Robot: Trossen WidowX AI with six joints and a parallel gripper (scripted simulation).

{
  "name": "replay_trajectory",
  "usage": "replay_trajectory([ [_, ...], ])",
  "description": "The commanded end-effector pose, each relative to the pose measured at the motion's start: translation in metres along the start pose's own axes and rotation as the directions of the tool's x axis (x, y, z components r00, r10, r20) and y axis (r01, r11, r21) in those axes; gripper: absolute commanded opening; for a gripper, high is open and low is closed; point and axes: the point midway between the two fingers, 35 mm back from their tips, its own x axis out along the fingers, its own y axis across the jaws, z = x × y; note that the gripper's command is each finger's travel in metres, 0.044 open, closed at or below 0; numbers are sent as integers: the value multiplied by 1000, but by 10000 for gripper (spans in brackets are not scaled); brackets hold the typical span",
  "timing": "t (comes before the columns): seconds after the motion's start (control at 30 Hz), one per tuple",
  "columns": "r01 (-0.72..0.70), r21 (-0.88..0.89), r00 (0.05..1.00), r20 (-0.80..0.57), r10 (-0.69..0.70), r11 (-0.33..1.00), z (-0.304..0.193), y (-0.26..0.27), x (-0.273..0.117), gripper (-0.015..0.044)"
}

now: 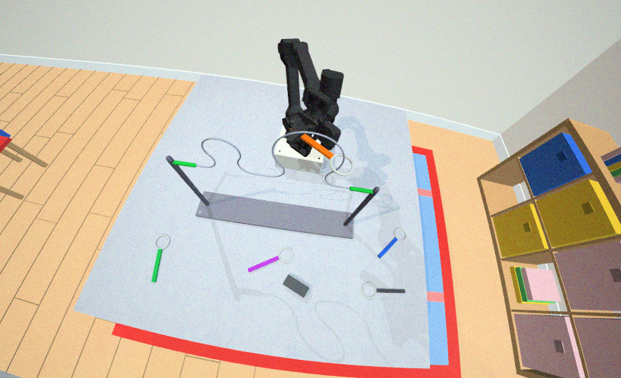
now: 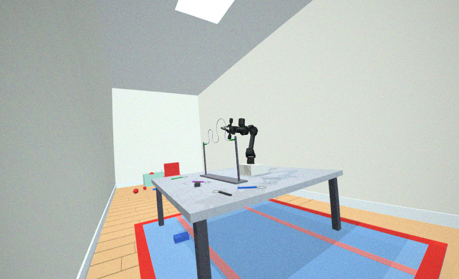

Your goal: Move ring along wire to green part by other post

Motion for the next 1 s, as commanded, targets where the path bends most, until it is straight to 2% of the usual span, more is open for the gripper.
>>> replay_trajectory([
  [0.0,28,-46,1000,8,-28,999,0,-2,0,-150],
  [0.97,185,-314,983,67,-173,931,2,-11,1,-150],
])
